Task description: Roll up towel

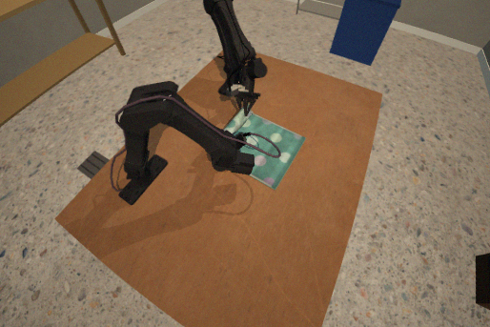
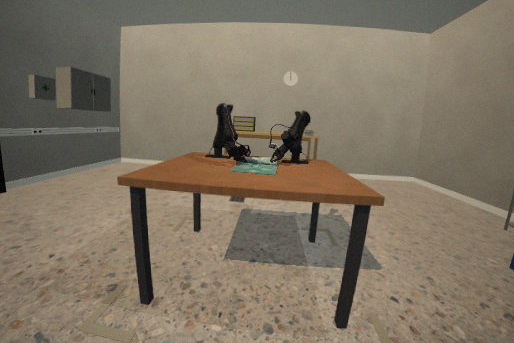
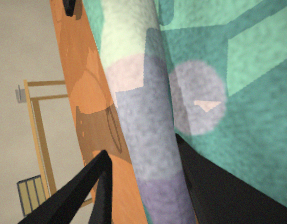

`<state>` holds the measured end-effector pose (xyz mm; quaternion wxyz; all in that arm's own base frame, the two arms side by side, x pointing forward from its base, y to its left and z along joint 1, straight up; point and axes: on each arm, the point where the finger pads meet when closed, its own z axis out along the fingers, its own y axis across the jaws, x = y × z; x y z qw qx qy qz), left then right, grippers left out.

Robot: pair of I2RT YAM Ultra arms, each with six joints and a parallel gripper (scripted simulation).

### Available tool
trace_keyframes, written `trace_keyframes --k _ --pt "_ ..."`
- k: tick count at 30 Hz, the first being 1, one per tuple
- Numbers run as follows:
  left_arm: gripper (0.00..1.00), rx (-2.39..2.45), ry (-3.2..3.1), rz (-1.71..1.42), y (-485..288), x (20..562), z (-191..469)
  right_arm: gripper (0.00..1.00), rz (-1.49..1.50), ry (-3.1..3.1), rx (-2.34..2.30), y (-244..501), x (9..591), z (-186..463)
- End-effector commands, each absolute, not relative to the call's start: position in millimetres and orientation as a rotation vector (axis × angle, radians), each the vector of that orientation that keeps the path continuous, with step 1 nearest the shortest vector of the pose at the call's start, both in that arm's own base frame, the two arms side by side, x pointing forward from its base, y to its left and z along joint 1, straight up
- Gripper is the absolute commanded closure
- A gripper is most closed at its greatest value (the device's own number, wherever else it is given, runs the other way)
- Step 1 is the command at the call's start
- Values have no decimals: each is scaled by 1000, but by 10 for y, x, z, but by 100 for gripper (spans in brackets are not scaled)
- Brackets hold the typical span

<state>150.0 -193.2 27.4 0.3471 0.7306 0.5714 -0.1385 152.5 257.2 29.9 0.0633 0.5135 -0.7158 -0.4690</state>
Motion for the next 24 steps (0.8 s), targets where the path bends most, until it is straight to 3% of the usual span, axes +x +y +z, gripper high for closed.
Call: trace_keyframes --k 1,7,24 --pt "85 1899 1480 -373 -1955 1473 254 43 -1388 -2180 1603 2575 1631 308" --pt "85 1899 1480 -373 -1955 1473 254 15 -1388 -2180 1603 2575 1631 350" --pt "85 1937 1633 -562 -1955 1473 276 15 -1388 -2180 1603 2187 1988 725"
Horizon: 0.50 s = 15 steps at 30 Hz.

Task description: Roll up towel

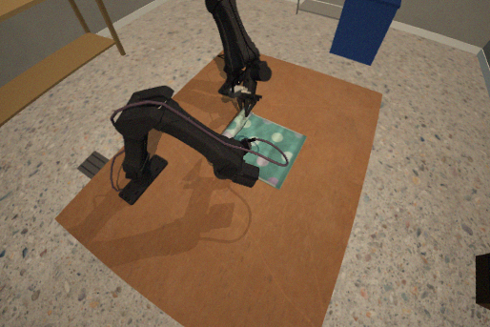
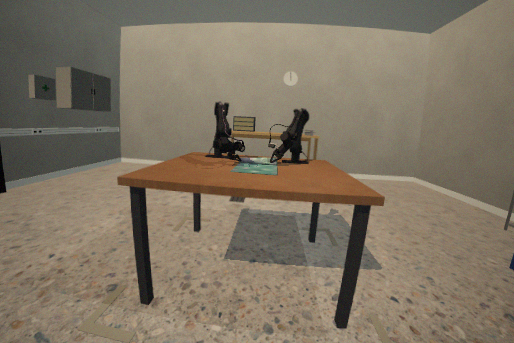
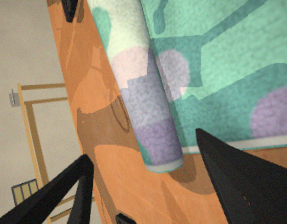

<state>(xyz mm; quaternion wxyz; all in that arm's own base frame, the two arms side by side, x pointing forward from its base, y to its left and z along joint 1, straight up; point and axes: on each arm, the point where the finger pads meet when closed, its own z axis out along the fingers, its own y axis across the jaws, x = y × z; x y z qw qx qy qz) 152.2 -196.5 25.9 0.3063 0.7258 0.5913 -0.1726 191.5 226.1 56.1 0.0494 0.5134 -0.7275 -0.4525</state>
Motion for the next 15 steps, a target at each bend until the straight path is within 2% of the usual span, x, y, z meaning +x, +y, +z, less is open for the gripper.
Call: trace_keyframes --k 1,15 --pt "85 1941 1651 -586 -1955 1473 279 15 -1388 -2180 1603 2170 2003 742" --pt "85 1967 1900 -929 -1955 1473 317 11 -1253 -2327 1854 2243 1921 772"
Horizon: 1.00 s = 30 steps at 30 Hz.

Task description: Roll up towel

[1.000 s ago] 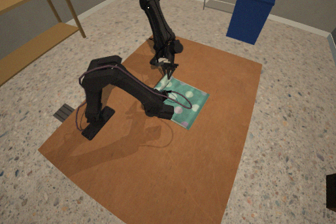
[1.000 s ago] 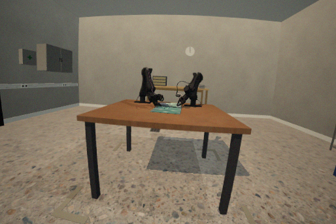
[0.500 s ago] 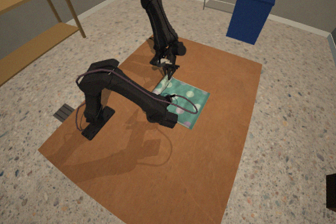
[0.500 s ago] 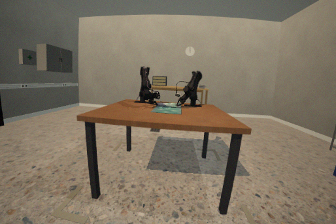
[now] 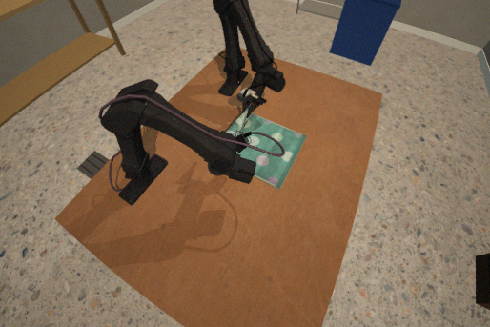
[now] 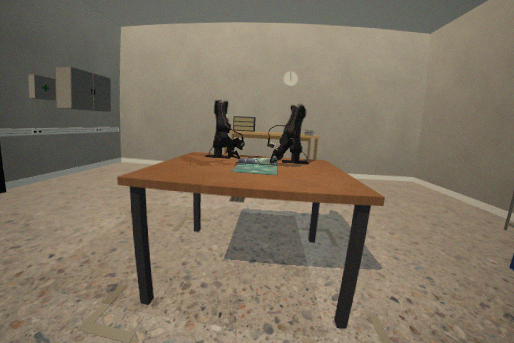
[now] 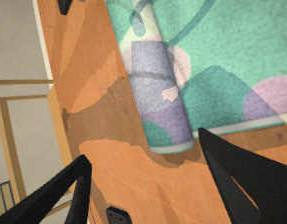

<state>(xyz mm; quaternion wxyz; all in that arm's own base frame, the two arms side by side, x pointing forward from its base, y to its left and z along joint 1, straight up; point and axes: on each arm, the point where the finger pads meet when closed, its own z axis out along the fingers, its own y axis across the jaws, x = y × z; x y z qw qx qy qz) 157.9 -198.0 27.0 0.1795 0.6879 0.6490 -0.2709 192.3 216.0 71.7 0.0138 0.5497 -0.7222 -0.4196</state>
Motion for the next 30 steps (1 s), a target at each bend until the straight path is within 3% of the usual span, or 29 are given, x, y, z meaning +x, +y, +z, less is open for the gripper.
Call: trace_keyframes --k 1,21,30 --pt "85 1967 1921 -961 -1955 1473 320 11 -1225 -2352 1899 2259 1903 775" --pt "85 1916 2213 -1441 -1955 1473 368 4 -495 -2673 2718 2540 1597 828" --pt "85 1903 2244 -1500 -1955 1473 374 2 -437 -2682 2764 2556 1579 831"
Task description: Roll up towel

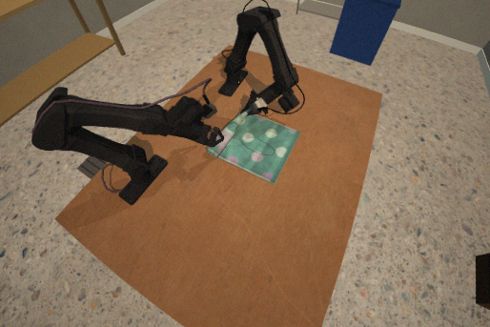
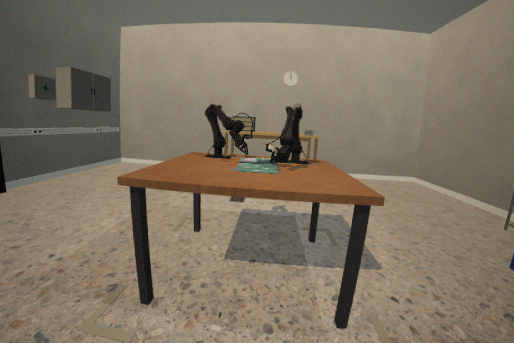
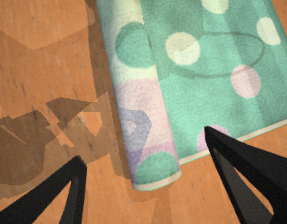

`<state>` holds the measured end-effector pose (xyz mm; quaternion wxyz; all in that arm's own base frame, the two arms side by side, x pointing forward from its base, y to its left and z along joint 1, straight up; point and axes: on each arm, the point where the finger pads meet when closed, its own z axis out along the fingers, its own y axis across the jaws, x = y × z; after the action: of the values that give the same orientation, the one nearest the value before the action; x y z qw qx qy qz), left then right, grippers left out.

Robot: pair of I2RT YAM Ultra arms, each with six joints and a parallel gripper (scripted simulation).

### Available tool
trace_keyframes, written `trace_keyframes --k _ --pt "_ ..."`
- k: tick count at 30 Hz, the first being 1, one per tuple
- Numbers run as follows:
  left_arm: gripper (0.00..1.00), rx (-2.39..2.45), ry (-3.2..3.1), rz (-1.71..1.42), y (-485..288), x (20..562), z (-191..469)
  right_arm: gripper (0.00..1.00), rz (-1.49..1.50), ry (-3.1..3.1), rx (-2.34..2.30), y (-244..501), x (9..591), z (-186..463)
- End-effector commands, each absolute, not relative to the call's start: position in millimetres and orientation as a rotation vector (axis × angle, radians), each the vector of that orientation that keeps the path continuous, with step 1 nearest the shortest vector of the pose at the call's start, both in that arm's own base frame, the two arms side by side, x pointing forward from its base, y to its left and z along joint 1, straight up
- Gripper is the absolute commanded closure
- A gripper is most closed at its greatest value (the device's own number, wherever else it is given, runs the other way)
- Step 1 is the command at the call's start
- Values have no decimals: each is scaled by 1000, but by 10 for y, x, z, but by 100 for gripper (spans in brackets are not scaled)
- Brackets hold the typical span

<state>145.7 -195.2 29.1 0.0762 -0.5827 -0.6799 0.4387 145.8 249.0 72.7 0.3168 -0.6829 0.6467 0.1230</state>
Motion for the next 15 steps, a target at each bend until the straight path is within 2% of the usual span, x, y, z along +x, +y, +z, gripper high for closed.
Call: trace_keyframes --k 1,15 --pt "85 -1718 -2025 1353 -1955 1473 370 2 272 1664 -1718 2556 1580 831" --pt "85 -1718 -2025 1353 -1955 1473 254 2 291 1631 -1753 2555 1594 719"
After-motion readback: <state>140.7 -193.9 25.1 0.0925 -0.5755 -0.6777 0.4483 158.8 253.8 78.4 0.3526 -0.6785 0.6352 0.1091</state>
